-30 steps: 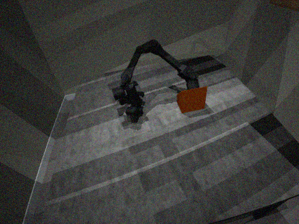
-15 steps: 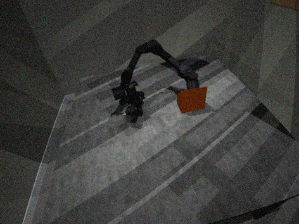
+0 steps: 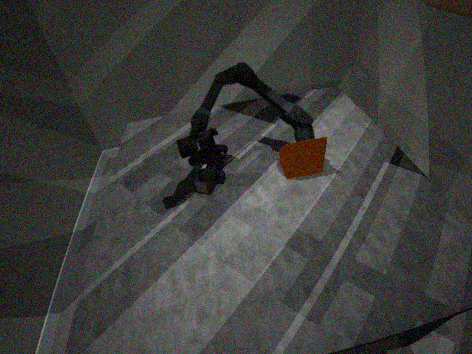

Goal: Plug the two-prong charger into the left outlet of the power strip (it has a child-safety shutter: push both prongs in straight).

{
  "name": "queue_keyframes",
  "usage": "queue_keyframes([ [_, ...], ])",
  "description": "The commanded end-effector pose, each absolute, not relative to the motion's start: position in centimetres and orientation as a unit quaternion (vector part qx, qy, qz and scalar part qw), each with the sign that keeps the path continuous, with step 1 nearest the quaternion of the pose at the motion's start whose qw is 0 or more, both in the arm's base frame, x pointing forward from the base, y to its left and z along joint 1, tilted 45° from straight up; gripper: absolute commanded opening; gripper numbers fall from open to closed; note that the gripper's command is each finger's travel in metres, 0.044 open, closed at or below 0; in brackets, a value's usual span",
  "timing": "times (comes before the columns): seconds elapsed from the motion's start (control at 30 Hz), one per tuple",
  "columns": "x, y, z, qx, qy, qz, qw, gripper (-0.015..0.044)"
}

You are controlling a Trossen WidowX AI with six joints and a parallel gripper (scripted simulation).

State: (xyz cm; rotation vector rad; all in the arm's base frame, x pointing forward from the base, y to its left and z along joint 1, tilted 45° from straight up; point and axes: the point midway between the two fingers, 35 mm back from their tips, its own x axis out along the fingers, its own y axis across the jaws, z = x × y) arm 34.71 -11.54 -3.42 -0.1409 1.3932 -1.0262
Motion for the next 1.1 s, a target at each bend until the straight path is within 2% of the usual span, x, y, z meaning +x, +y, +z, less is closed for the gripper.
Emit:
queue_keyframes([
  [0.0,35.40,-11.78,-3.04,-0.060,0.601,-0.455,0.654,0.0000],
  [1.07,35.38,-11.96,-3.24,-0.060,0.601,-0.455,0.654,0.0000],
])
